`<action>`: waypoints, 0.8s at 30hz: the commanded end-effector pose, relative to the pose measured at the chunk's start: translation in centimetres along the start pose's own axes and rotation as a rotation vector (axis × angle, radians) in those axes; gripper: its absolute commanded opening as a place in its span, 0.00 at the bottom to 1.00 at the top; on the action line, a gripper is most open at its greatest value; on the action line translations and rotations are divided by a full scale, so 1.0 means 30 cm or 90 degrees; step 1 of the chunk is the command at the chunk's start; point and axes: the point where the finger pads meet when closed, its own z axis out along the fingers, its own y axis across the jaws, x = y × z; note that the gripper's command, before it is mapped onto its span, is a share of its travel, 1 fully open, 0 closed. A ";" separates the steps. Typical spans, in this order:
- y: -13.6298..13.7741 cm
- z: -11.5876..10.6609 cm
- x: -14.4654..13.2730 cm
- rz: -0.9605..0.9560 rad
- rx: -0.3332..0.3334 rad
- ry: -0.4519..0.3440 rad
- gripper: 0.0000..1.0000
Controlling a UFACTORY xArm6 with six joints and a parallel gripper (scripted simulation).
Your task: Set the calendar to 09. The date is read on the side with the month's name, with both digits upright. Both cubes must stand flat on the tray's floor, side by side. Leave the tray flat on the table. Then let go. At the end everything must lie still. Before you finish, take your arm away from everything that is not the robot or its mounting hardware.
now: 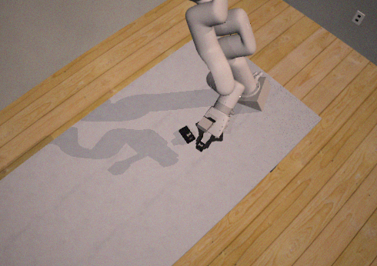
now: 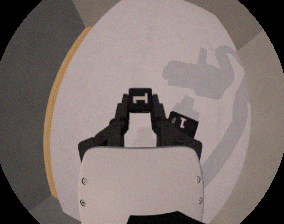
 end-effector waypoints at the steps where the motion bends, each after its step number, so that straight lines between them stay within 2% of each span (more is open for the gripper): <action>1: 0.000 0.001 0.004 0.001 -0.001 0.000 0.27; 5: 0.009 0.004 -0.002 -0.003 -0.010 -0.030 0.27; 9: 0.015 0.006 -0.007 -0.006 -0.016 -0.092 0.27; 14: 0.004 0.003 0.008 -0.001 -0.004 -0.155 0.27; 24: 0.000 0.003 0.023 0.001 -0.001 -0.167 0.27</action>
